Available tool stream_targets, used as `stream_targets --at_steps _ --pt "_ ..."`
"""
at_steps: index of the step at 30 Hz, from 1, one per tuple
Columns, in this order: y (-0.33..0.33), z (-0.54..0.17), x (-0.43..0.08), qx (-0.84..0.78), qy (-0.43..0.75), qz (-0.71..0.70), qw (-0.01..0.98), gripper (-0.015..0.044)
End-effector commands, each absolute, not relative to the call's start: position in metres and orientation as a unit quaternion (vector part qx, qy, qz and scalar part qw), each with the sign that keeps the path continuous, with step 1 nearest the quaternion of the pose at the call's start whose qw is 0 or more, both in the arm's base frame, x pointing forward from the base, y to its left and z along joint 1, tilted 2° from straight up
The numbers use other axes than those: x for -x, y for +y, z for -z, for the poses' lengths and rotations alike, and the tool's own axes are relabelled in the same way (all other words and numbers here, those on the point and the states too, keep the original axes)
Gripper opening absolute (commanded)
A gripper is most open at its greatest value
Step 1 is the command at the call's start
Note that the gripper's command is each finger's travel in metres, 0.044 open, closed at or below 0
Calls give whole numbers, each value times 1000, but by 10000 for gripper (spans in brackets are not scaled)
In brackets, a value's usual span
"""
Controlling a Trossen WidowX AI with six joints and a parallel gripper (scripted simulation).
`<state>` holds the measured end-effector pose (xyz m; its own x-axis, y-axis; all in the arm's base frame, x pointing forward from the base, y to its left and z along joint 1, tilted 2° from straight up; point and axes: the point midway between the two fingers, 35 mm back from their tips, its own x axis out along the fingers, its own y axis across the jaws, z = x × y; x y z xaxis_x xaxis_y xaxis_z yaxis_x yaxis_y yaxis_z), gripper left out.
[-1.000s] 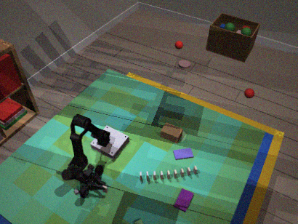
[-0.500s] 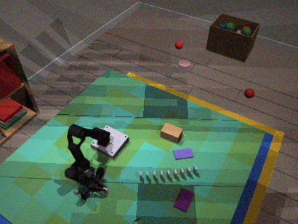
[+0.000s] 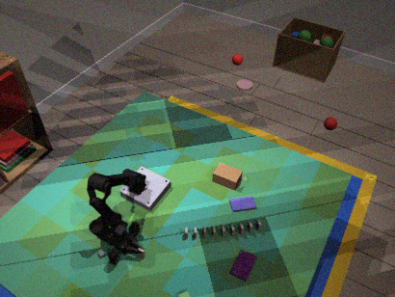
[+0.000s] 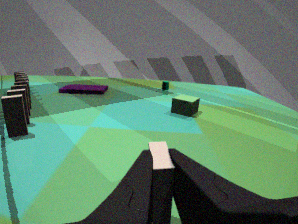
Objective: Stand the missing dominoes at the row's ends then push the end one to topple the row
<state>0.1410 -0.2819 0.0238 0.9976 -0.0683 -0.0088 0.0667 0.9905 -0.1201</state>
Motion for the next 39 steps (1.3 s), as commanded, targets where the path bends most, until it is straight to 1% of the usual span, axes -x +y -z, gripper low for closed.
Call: stream_targets --at_steps 1,3,18,19,25,30,32,35,39 --pt "-280 -23 -141 58 6 32 998 28" --pt "-280 -23 -141 58 6 32 998 28" --pt "-280 -23 -141 58 6 32 998 422" --pt "-281 -25 -141 59 6 32 998 440" --pt "-280 -68 -141 60 6 33 998 440" --pt "-281 -73 -142 53 8 37 998 440" --pt "-299 -71 -149 -6 20 60 998 440" --pt "-333 -65 -166 -135 56 113 983 440" --pt "-361 -57 -188 -290 121 185 931 440"
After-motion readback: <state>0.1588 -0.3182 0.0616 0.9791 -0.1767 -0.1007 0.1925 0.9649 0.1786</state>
